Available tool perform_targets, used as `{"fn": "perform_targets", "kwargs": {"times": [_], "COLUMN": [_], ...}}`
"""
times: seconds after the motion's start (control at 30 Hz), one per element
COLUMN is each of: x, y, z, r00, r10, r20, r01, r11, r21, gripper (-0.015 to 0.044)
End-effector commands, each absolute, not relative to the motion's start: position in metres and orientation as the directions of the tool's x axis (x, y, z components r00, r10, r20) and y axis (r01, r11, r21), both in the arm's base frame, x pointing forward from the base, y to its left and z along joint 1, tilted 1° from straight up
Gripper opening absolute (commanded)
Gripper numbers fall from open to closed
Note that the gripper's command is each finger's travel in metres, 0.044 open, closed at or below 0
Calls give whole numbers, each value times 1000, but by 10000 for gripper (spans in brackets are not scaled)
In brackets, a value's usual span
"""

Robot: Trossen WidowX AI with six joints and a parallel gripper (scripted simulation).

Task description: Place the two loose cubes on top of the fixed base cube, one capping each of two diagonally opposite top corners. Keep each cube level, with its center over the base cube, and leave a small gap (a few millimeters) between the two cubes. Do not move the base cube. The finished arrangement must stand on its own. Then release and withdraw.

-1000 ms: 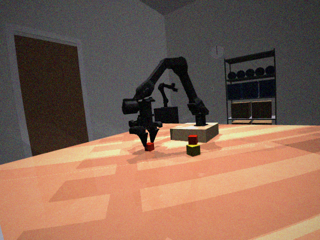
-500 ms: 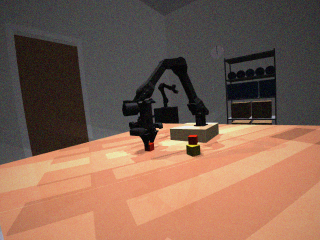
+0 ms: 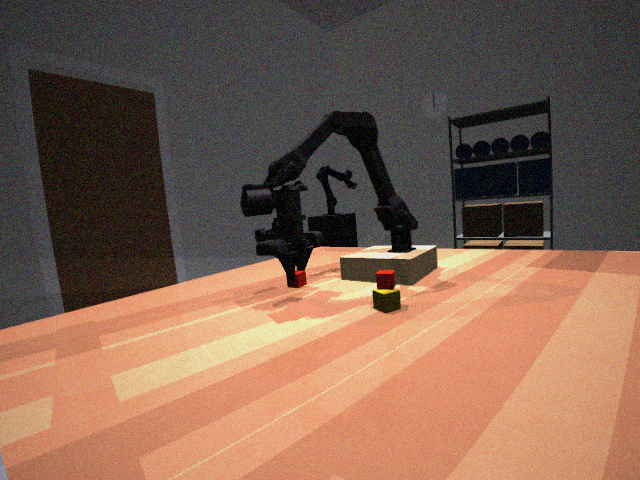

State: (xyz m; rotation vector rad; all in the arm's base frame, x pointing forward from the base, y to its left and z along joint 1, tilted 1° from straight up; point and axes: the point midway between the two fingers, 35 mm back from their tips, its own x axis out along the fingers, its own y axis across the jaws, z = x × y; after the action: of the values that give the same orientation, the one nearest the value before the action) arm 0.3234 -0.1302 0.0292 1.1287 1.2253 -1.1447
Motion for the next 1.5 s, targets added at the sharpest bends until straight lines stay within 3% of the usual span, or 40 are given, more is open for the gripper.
{"fn": "perform_targets", "kwargs": {"times": [0.0,0.77,1.47], "x": [325,320,334], "y": [-130,-125,-59], "z": [48,101,99], "r00": [25,25,48], "r10": [-25,-25,-24], "r20": [-999,-999,-999], "r01": [996,994,819], "r11": [87,106,574], "r21": [22,22,26], "gripper": [105,105,105]}}
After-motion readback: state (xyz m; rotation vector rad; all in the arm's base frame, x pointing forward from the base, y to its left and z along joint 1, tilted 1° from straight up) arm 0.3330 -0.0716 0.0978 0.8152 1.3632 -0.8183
